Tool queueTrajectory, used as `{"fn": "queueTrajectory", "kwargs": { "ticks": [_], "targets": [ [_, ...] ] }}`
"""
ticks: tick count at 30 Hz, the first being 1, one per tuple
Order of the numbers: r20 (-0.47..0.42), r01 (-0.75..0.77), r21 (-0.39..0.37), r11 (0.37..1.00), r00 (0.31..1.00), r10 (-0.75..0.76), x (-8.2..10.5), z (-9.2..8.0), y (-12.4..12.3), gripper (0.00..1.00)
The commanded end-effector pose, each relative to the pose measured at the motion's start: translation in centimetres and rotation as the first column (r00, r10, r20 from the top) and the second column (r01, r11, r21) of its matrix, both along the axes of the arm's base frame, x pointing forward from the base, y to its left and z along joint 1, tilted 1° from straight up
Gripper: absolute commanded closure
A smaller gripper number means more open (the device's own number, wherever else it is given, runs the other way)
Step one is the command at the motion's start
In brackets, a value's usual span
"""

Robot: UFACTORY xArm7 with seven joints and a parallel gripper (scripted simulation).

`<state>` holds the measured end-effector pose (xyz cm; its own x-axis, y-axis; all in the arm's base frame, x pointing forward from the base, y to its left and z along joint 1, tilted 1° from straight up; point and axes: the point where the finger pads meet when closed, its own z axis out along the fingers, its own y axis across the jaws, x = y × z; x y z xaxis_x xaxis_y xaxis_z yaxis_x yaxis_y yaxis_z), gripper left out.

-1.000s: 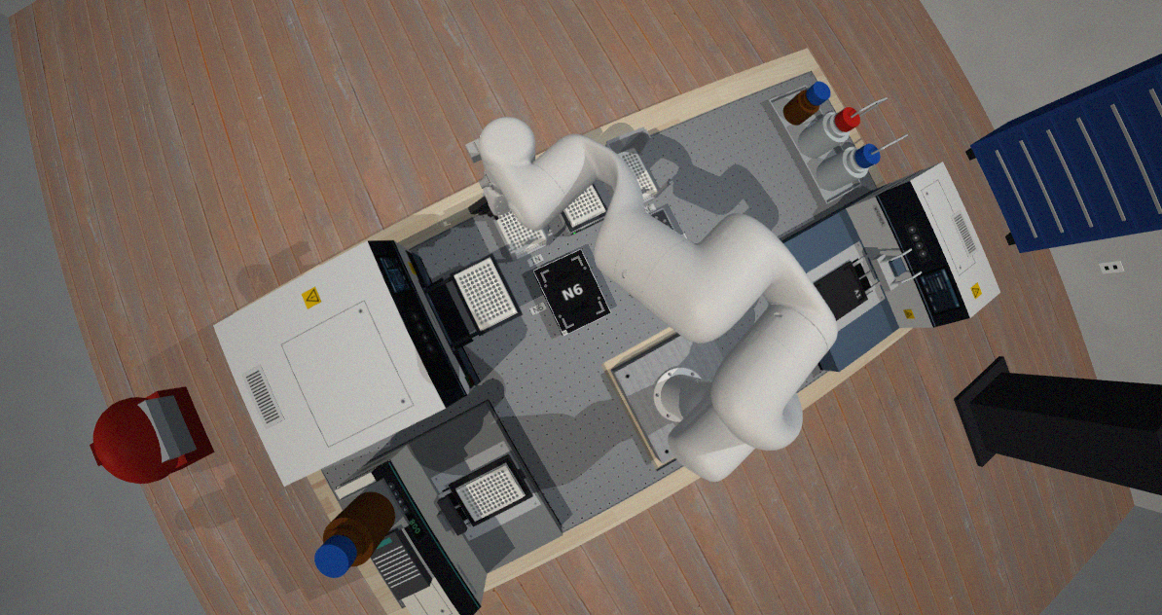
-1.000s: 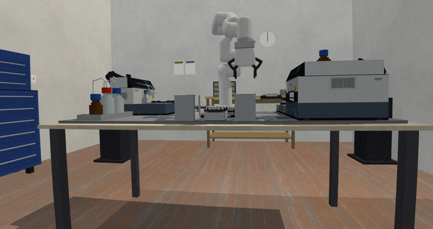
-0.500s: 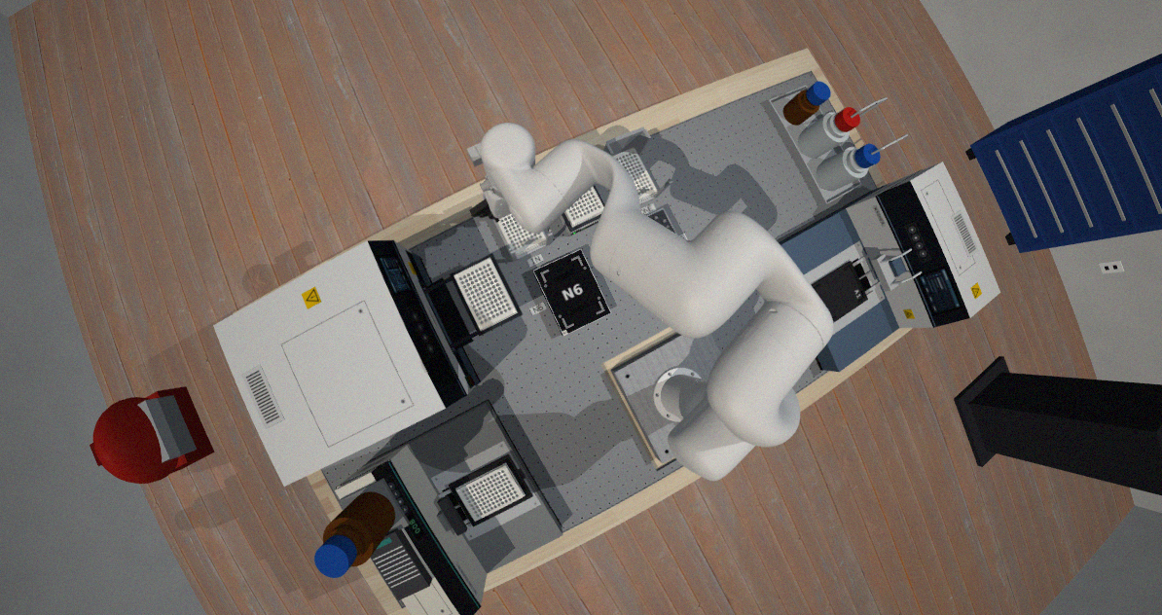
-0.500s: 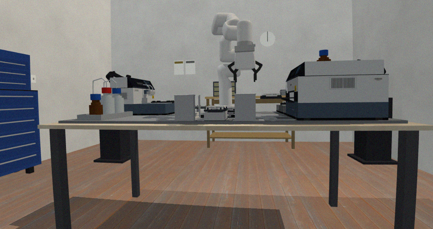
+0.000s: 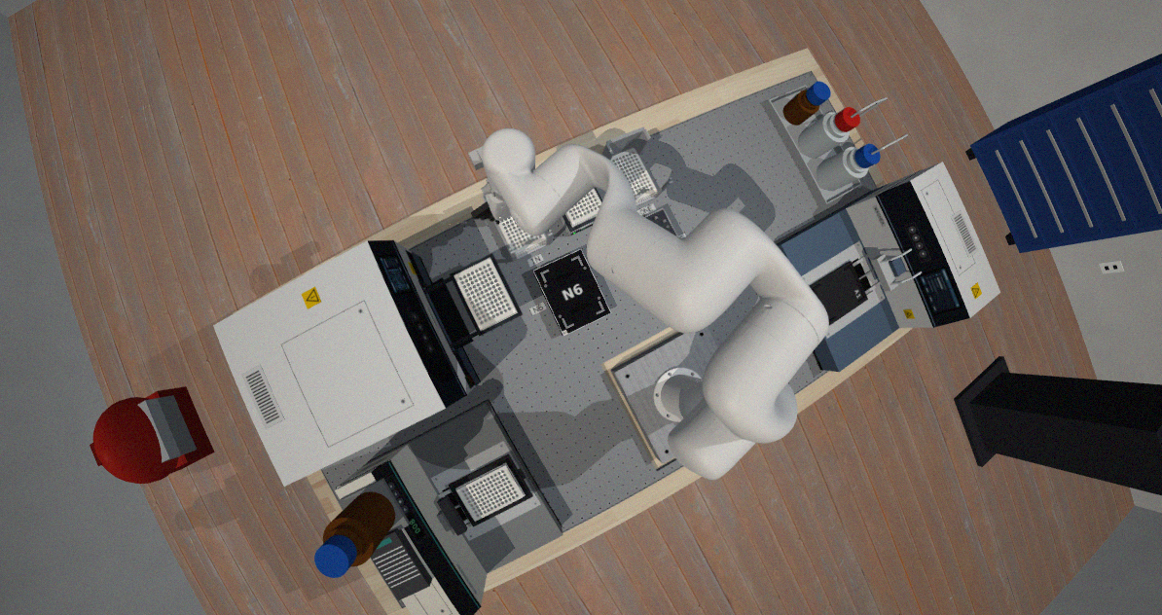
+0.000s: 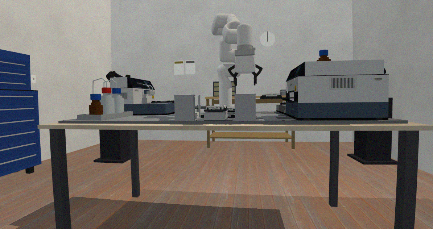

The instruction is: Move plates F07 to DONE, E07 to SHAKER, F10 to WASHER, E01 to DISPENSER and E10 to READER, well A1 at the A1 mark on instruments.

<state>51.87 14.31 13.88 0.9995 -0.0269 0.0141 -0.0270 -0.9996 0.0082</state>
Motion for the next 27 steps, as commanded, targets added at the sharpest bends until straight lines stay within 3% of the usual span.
{"fn": "queueTrajectory", "kwargs": {
  "ticks": [1, 27],
  "targets": [
    [0.007, 0.000, 0.002, 1.000, 1.000, 0.000, 0.2, -0.1, 0.1, 0.00],
    [0.007, 0.000, 0.002, 1.000, 1.000, 0.000, 0.2, -3.1, 0.0, 0.00]
  ]
}}
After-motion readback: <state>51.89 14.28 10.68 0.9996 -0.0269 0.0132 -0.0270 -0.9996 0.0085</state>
